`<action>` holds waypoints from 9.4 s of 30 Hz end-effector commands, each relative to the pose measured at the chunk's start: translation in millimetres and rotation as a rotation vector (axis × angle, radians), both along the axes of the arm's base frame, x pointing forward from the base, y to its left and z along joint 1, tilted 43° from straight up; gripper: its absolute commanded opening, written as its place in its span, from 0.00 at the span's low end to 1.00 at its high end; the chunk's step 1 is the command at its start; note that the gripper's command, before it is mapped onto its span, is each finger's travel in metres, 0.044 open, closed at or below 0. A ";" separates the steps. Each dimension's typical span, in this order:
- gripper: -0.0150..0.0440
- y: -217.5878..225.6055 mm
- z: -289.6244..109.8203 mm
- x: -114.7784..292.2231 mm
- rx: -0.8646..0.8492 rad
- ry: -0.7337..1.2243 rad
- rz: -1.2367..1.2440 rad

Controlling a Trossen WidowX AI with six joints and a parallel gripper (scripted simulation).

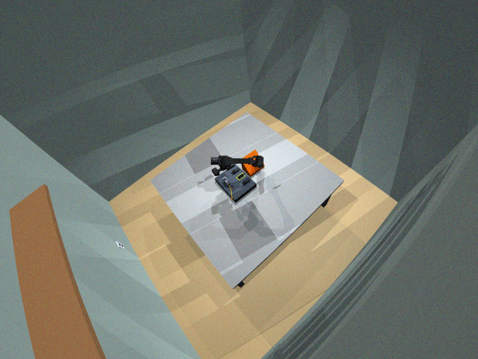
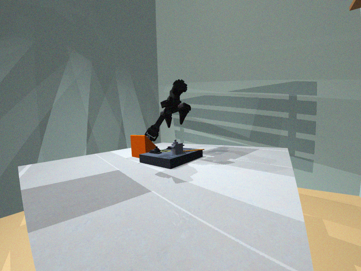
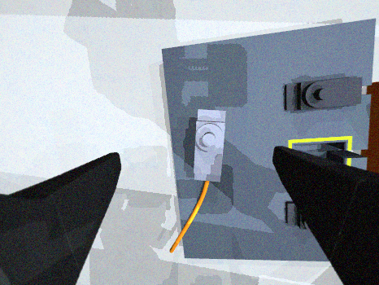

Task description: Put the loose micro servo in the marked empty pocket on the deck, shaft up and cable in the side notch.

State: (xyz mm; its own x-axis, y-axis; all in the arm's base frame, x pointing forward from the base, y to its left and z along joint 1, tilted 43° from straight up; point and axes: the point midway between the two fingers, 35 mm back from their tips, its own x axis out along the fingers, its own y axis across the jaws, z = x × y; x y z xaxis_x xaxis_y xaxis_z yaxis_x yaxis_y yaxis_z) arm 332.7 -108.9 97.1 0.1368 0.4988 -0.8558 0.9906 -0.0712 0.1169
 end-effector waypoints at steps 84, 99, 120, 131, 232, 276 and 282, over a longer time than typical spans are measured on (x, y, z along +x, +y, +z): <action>0.25 70.1 -34.5 -14.0 0.223 0.160 0.055; 0.25 75.4 -29.0 -39.9 0.224 0.158 0.059; 0.25 75.4 -29.0 -39.8 0.180 -0.240 0.587; 0.25 75.4 -29.0 -39.8 0.147 -0.471 0.885; 0.25 93.2 -63.3 -148.9 0.079 -0.885 1.404; 0.57 109.4 -80.8 -150.4 0.079 -0.885 1.404; 0.57 90.1 -58.7 -152.6 0.079 -0.884 1.404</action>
